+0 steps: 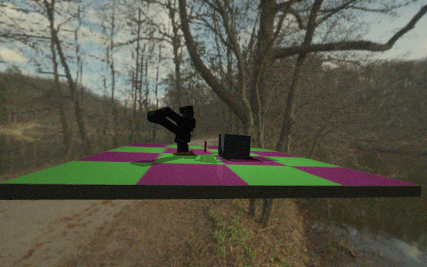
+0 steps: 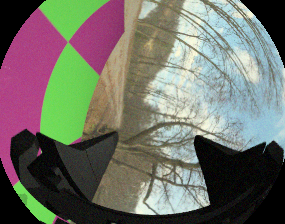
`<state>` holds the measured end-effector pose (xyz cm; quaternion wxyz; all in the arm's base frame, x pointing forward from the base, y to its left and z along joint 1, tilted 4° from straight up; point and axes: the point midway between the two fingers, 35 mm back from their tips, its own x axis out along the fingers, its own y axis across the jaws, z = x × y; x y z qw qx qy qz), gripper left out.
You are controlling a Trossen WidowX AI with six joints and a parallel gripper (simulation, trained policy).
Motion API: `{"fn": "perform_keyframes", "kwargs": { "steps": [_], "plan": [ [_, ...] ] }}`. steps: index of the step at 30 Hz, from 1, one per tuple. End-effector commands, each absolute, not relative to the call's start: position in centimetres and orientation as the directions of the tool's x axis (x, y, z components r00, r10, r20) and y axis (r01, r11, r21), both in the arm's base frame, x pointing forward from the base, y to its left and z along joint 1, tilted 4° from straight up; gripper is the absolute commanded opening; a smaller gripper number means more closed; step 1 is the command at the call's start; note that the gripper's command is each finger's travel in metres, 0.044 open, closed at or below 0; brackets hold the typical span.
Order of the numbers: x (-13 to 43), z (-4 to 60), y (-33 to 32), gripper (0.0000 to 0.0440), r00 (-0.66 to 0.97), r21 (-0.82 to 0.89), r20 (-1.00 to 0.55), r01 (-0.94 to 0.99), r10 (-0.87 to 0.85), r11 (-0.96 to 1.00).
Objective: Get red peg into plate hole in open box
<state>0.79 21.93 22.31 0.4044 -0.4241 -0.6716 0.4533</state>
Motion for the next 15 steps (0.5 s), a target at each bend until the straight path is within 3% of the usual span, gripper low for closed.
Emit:
{"fn": "perform_keyframes", "kwargs": {
  "steps": [1,4,15],
  "plan": [
    [1.1,22.4,22.0,0.0420,-0.296,-0.960,0.157,0.177,0.942,0.216],
    [2.1,22.6,22.3,0.0439,-0.250,-0.980,0.149,0.094,0.957,0.177],
    [5.6,23.4,22.8,0.0440,-0.087,-0.968,0.110,-0.236,0.990,0.087]
  ]
}}
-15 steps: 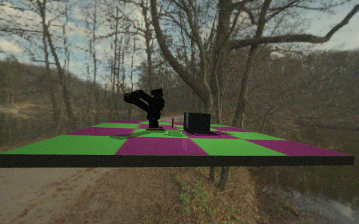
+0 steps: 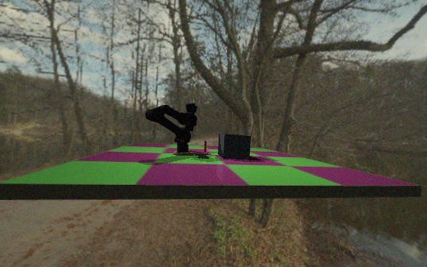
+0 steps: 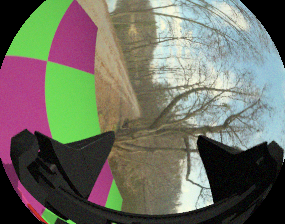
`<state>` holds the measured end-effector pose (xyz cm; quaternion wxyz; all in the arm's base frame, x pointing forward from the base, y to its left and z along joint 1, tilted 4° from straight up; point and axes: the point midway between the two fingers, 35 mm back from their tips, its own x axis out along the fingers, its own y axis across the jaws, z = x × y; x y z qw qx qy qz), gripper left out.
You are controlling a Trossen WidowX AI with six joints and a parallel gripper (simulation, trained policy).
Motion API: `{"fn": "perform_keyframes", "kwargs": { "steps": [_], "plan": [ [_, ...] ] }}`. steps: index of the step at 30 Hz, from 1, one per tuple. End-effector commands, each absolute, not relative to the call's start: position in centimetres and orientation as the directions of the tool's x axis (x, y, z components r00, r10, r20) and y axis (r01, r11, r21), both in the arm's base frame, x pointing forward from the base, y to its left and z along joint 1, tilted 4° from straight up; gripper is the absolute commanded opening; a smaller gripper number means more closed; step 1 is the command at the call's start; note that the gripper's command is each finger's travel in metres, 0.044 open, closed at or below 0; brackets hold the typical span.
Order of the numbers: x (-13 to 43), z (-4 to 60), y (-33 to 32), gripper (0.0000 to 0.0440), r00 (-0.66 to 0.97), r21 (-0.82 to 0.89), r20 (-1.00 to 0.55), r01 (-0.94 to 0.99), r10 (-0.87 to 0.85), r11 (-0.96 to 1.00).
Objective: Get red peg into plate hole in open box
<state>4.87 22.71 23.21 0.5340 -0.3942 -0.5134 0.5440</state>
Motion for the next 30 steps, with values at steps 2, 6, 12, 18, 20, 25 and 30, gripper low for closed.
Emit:
{"fn": "perform_keyframes", "kwargs": {
  "steps": [2,6,12,18,20,25,30],
  "plan": [
    [6.2,23.5,22.9,0.0440,-0.058,-0.952,0.102,-0.296,0.993,0.080],
    [7.4,23.7,22.9,0.0440,-0.002,-0.907,0.082,-0.414,0.997,0.074],
    [9.1,23.9,22.7,0.0440,0.078,-0.811,0.049,-0.578,0.996,0.086],
    [10.8,23.9,22.5,0.0440,0.153,-0.685,0.011,-0.719,0.988,0.119],
    [11.3,23.9,22.4,0.0440,0.177,-0.637,-0.003,-0.759,0.984,0.135],
    [12.5,23.9,22.0,0.0440,0.234,-0.506,-0.039,-0.843,0.971,0.183],
    [13.7,23.7,21.6,0.0440,0.287,-0.364,-0.079,-0.900,0.955,0.240]
  ]
}}
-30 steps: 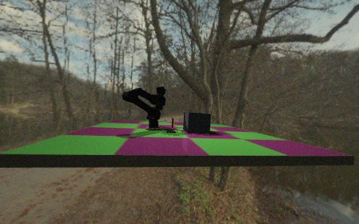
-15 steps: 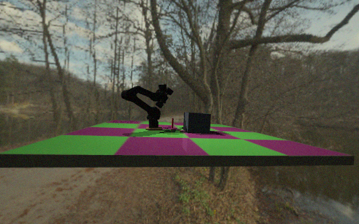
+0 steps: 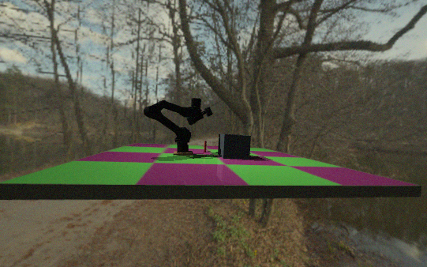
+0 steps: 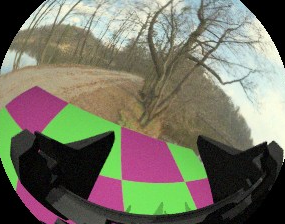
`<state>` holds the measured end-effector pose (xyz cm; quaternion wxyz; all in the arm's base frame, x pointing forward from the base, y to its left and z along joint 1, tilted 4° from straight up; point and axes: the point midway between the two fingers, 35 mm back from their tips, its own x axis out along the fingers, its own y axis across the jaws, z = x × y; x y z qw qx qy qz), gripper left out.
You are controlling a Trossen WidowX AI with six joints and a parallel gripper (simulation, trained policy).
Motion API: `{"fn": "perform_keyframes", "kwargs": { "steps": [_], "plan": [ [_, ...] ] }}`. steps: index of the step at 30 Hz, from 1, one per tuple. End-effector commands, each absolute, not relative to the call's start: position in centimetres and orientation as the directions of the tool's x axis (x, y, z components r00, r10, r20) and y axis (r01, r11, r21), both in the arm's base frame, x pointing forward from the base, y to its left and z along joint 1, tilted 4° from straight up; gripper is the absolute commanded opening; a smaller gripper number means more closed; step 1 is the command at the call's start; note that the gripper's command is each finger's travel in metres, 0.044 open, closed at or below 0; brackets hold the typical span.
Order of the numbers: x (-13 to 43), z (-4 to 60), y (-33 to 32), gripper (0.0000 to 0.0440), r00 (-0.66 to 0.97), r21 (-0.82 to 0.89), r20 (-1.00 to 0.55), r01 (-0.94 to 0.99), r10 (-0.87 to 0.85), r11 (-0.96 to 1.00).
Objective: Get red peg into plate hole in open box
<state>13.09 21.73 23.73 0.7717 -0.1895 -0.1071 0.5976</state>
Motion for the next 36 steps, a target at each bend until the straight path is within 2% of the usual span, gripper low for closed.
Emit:
{"fn": "perform_keyframes", "kwargs": {
  "steps": [1,9,18,36],
  "plan": [
    [13.9,23.7,21.5,0.0440,0.297,-0.334,-0.087,-0.908,0.951,0.253],
    [15.5,23.3,20.7,0.0440,0.369,-0.092,-0.156,-0.929,0.916,0.358],
    [16.9,22.6,19.6,0.0440,0.433,0.176,-0.243,-0.861,0.868,0.478],
    [18.7,20.7,17.0,0.0440,0.497,0.592,-0.440,-0.465,0.748,0.658]
  ]
}}
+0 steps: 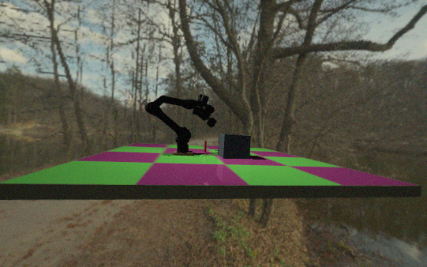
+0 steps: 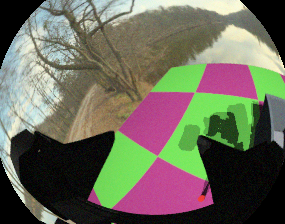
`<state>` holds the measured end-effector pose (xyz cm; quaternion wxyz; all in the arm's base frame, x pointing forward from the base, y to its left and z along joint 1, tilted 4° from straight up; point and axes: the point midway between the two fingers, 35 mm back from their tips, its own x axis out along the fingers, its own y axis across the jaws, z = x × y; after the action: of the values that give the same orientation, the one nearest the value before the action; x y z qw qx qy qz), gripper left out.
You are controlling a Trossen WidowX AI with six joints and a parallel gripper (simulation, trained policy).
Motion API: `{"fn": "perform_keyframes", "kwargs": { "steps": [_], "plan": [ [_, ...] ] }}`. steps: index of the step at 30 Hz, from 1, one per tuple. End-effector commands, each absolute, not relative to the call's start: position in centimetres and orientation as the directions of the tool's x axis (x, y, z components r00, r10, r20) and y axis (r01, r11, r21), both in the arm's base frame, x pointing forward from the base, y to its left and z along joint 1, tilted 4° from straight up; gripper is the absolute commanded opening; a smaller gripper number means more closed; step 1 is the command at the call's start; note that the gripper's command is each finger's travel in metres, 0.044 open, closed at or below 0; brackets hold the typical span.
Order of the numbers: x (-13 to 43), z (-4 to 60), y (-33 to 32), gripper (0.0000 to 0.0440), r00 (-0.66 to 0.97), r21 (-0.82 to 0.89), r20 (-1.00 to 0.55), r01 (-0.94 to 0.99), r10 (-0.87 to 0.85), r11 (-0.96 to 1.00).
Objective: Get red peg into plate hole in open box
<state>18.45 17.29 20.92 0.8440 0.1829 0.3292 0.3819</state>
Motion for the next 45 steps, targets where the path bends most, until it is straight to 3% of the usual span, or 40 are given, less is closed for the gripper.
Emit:
{"fn": "perform_keyframes", "kwargs": {
  "steps": [1,11,21,34,45],
  "plan": [
    [18.8,20.6,16.8,0.0440,0.498,0.607,-0.452,-0.436,0.740,0.664],
    [18.8,19.4,15.2,0.0440,0.482,0.706,-0.577,-0.111,0.660,0.699],
    [18.3,18.2,13.6,0.0440,0.424,0.695,-0.701,0.230,0.573,0.681],
    [16.8,17.3,12.1,0.0440,0.280,0.524,-0.843,0.622,0.459,0.582],
    [15.8,16.1,12.0,0.0436,0.136,0.323,-0.915,0.810,0.380,0.490]
  ]
}}
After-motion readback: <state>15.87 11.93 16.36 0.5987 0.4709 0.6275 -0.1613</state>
